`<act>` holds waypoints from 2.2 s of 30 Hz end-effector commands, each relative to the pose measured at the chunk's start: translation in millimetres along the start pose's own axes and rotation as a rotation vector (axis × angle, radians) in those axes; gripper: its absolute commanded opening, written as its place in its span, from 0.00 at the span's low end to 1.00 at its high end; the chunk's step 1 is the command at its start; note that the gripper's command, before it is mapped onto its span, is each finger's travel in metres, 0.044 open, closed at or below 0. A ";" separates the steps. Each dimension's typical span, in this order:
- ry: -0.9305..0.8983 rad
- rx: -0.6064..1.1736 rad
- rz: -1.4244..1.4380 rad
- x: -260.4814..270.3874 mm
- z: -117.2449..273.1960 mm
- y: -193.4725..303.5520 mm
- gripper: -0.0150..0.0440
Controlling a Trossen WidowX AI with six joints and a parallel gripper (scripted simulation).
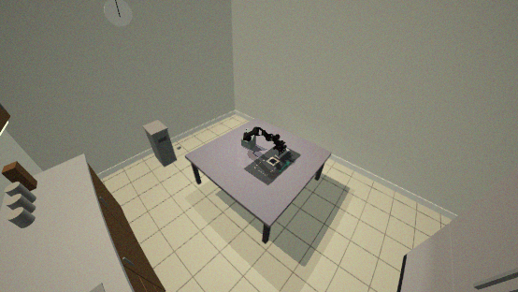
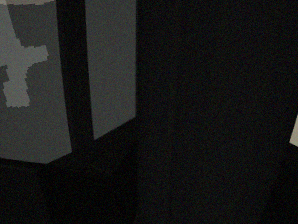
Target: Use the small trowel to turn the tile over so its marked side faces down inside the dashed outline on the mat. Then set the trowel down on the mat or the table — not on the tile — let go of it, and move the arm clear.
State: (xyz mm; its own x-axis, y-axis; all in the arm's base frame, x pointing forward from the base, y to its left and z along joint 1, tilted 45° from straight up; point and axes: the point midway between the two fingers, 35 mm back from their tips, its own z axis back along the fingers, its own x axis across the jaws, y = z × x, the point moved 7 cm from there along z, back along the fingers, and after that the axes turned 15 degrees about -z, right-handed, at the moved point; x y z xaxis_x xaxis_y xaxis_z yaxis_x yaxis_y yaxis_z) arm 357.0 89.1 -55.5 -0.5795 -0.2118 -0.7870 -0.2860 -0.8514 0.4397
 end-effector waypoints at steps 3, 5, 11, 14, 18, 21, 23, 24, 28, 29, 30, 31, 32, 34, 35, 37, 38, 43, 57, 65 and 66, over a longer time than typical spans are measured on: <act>0.015 -0.016 -0.003 3.3 -3.0 -0.6 0.25; 0.015 -0.016 -0.003 5.8 -5.0 0.4 0.25; 0.016 -0.015 -0.002 13.1 -10.5 3.3 0.25; 0.016 -0.015 -0.002 15.9 -12.6 4.5 0.25; 0.016 -0.015 -0.002 15.1 -12.7 6.8 0.25; 0.016 -0.015 -0.002 13.2 -12.7 11.5 0.25; 0.015 -0.015 -0.002 12.0 -12.6 14.6 0.25; 0.015 -0.015 -0.002 11.4 -12.6 16.1 0.25; 0.015 -0.015 -0.001 9.0 -12.4 22.3 0.25; 0.015 -0.015 -0.001 8.5 -12.4 23.9 0.25; 0.015 -0.015 -0.001 7.9 -12.3 25.4 0.25; 0.015 -0.015 -0.001 7.4 -12.2 27.0 0.25; 0.015 -0.015 -0.001 6.8 -12.1 28.5 0.25; 0.015 -0.015 -0.001 5.7 -12.0 31.6 0.25; 0.015 -0.015 -0.001 5.2 -11.9 33.2 0.25; 0.015 -0.015 -0.001 4.2 -11.7 36.3 0.25; 0.015 -0.015 -0.001 3.7 -11.5 37.9 0.25; 0.015 -0.014 0.000 1.3 -10.9 45.7 0.25; 0.029 0.033 0.057 -4.8 -4.9 46.3 0.25; 0.034 0.051 0.079 -22.5 10.0 45.4 0.25; 0.034 0.051 0.079 -25.0 11.9 46.2 0.25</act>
State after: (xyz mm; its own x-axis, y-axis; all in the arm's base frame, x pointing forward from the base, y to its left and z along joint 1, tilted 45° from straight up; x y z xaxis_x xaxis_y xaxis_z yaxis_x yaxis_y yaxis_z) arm 346.4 50.9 -25.9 -0.5985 -0.2852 -0.7486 -0.2777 -0.8027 0.5278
